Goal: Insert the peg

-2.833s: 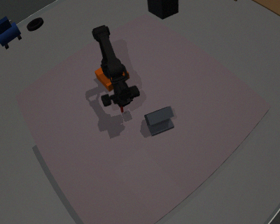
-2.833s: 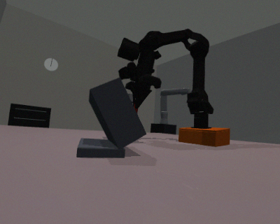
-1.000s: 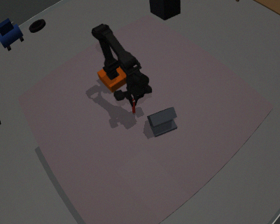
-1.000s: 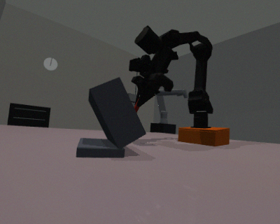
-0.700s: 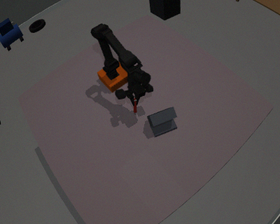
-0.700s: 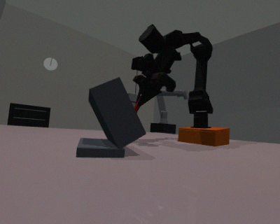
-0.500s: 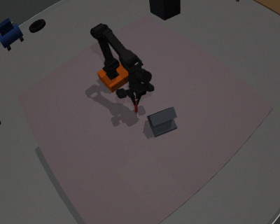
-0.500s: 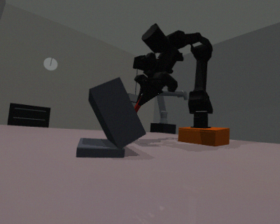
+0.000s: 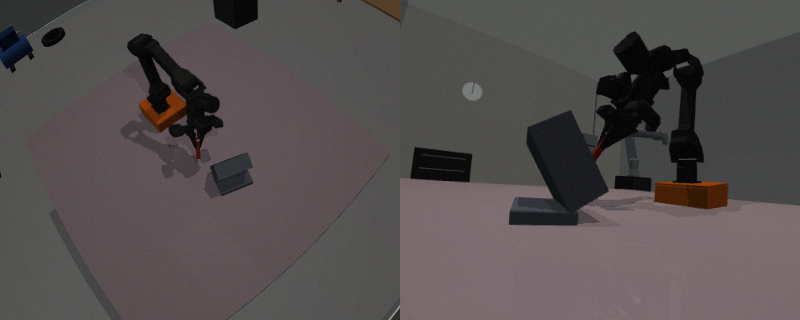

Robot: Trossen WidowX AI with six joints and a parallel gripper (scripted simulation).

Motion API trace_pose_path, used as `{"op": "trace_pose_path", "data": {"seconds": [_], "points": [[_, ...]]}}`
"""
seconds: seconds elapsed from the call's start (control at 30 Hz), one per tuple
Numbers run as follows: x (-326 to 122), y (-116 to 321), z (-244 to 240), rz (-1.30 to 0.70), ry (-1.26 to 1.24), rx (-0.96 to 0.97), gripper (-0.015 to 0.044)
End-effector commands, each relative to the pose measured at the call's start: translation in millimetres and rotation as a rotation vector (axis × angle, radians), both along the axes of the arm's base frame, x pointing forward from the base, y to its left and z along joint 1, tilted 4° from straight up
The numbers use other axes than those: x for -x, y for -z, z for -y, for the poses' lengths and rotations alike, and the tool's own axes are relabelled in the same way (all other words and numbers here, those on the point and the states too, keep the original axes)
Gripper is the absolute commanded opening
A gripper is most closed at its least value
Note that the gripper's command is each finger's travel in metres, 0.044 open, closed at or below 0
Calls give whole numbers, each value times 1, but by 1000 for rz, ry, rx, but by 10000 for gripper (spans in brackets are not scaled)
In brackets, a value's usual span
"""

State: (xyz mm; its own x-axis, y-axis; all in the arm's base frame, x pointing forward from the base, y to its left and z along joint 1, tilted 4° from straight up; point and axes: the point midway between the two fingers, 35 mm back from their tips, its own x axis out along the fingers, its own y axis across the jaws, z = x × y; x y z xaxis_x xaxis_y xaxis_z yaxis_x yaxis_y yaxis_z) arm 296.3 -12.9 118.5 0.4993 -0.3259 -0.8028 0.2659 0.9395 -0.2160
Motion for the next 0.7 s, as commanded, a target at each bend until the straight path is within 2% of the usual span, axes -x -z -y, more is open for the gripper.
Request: {"op": "trace_pose_path", "data": {"seconds": [0.0, 0.67], "points": [[0, 0, -3, 22, 3, 4, 0], [1, -4, -22, 124, -7, 16, 0]]}}
